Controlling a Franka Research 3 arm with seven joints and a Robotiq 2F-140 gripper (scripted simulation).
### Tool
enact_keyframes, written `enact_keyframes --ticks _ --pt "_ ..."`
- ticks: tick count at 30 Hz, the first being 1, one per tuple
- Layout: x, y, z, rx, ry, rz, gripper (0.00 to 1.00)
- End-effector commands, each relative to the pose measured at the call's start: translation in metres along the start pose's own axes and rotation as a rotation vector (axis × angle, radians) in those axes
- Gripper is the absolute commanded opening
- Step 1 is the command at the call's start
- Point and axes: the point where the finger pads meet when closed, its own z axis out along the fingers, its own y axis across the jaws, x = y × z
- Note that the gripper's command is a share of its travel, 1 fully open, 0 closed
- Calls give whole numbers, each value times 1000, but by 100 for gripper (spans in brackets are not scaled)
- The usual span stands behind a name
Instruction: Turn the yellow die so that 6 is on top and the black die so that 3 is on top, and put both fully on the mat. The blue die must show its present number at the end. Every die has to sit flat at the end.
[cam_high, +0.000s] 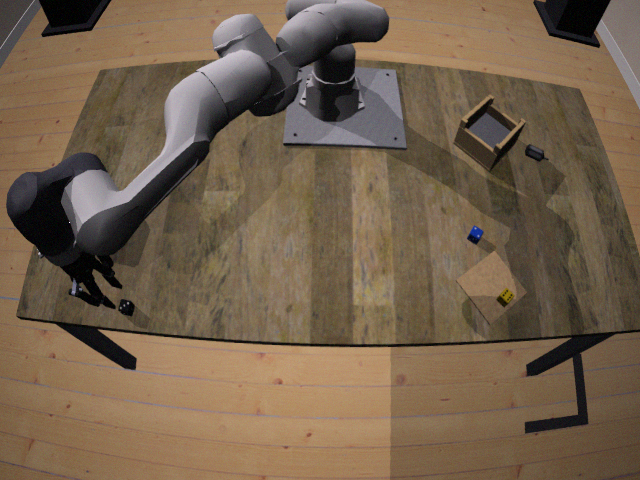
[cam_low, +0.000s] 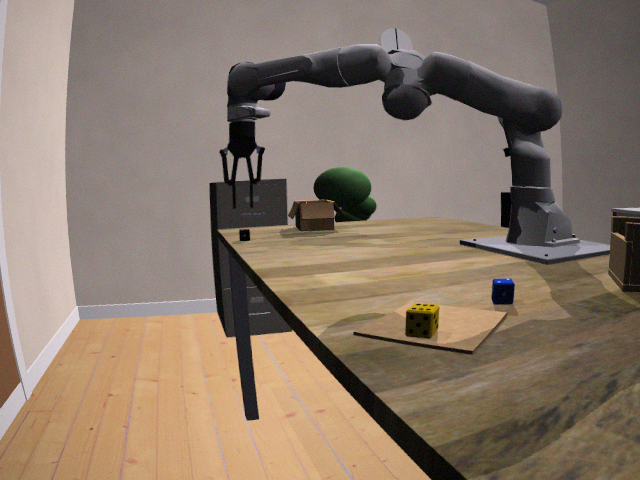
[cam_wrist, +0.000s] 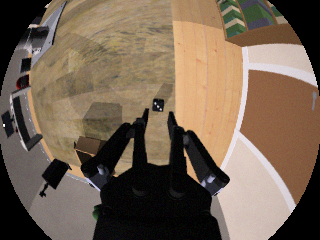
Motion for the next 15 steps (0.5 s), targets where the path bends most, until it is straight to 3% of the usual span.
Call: enact_keyframes --ticks 1,15 --pt "1 0 3 1 5 5 35" --pt "1 -1 13 1 5 5 35"
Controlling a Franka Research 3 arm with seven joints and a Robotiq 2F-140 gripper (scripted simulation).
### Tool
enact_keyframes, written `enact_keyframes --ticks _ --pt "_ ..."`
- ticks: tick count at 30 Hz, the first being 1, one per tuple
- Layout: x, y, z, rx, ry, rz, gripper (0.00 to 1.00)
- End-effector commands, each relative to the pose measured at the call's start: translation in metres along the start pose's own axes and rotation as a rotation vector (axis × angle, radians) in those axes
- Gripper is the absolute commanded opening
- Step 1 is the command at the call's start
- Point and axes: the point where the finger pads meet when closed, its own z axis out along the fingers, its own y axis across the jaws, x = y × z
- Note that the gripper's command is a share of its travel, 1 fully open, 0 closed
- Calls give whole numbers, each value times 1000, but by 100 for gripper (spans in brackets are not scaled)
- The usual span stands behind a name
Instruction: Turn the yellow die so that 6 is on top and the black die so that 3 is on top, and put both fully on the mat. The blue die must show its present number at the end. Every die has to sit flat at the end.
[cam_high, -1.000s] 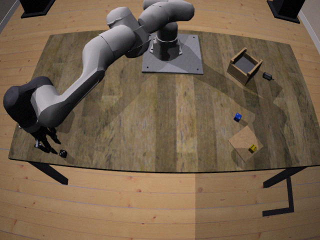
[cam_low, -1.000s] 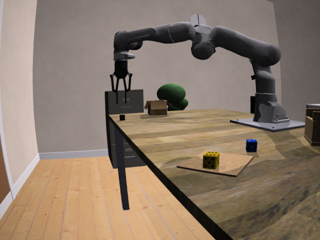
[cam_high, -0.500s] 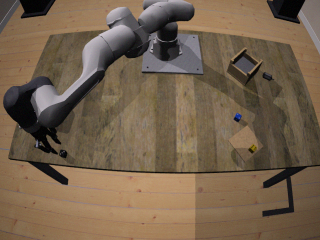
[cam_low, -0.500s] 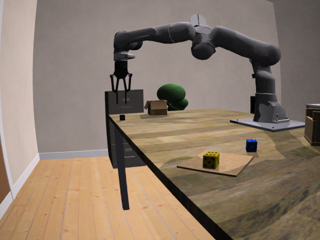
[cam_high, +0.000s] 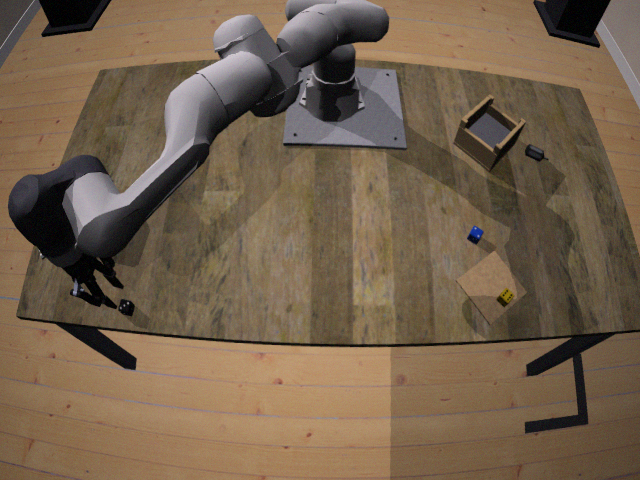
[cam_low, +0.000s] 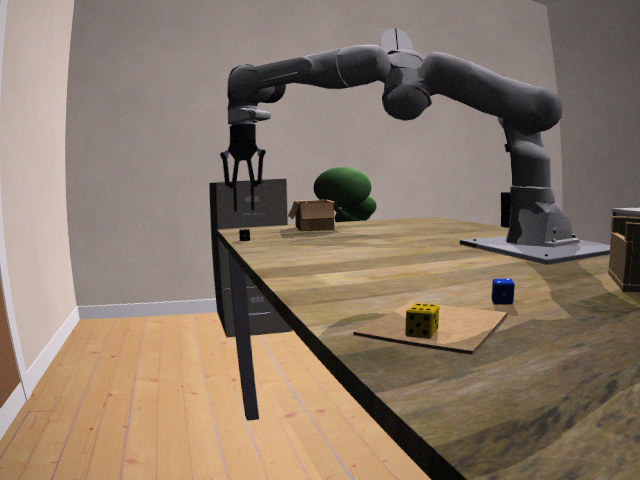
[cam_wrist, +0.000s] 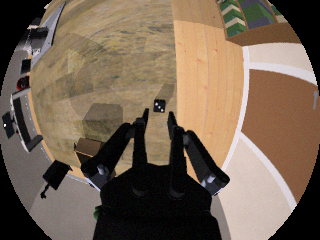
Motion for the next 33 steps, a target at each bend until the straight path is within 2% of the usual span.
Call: enact_keyframes --ticks 1,24,33 --pt "2 2 6 -5 2 -4 35" --pt "3 2 38 -5 2 -4 35" --pt "4 2 44 -5 2 -4 35"
